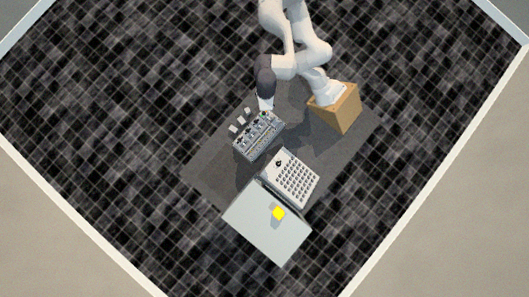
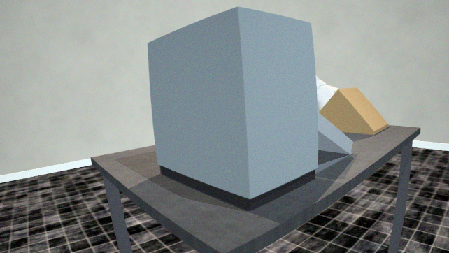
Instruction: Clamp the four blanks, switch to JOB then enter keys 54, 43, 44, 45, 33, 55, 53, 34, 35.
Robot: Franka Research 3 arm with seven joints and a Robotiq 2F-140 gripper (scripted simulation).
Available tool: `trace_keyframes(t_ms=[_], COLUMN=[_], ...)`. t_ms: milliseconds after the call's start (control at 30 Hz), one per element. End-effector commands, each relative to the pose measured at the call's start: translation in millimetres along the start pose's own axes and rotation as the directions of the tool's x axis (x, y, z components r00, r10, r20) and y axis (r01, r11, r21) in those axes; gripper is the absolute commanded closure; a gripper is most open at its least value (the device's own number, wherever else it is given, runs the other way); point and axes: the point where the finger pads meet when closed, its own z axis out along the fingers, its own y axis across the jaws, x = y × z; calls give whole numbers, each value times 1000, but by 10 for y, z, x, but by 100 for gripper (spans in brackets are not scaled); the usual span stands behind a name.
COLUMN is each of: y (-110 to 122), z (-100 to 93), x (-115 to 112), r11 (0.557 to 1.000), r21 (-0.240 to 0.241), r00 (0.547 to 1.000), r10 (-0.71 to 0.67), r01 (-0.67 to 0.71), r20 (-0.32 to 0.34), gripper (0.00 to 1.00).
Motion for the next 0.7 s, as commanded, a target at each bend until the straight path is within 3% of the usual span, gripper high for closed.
trace_keyframes(t_ms=[0, 200, 333, 400, 433, 667], y=[15, 28, 144, 144, 198, 755], z=[-24, -33, -71, -71, -81, -54], x=[-37, -7, 234, 234, 333, 1097], r11=[1000, 999, 960, 960, 935, 888], r21=[-5, -2, 12, 12, 15, -5], r00=[1000, 999, 960, 960, 935, 888], r10=[-9, -39, -280, -280, -355, -460], r01=[9, 39, 280, 280, 354, 460], r20=[11, 11, 7, 7, 4, -5], gripper=[100, 100, 100, 100, 100, 100])
